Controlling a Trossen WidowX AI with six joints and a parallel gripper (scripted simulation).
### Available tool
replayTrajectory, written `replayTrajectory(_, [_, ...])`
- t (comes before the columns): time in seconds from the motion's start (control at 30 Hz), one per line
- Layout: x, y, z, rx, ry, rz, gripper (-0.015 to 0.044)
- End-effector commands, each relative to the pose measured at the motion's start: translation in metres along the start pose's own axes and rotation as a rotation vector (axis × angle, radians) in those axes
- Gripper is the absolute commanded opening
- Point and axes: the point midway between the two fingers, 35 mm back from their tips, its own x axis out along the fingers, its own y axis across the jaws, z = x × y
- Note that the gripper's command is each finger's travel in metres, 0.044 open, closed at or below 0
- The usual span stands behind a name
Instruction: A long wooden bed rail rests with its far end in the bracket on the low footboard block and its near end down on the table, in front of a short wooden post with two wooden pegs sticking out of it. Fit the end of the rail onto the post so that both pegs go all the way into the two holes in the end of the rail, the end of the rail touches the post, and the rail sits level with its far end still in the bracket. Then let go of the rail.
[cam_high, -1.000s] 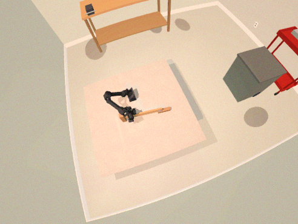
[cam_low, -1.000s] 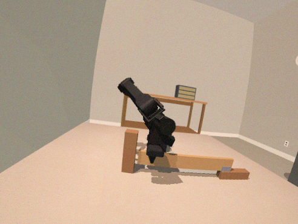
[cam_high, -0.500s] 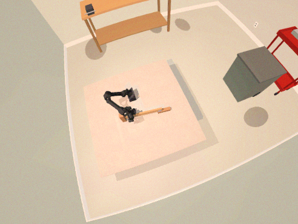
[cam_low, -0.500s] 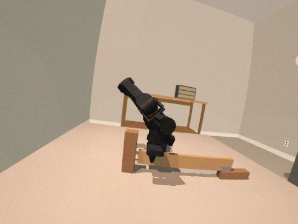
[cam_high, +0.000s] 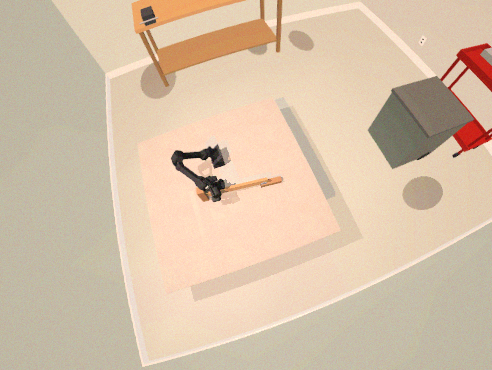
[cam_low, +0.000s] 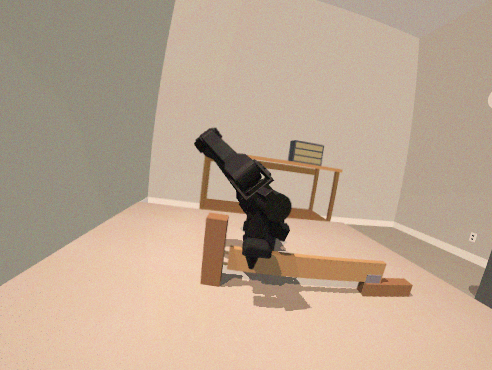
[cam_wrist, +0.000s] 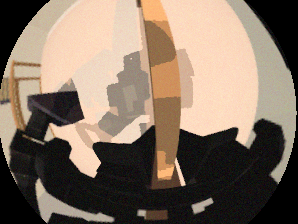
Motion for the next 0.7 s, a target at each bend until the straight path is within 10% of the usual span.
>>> replayTrajectory(0.0, [0.0002, -0.0017, 0.0007, 0.005, 0.003, -0.003, 0.0000])
replayTrajectory(0.67, [0.0031, -0.0014, 0.0016, 0.005, 0.003, -0.003, 0.0000])
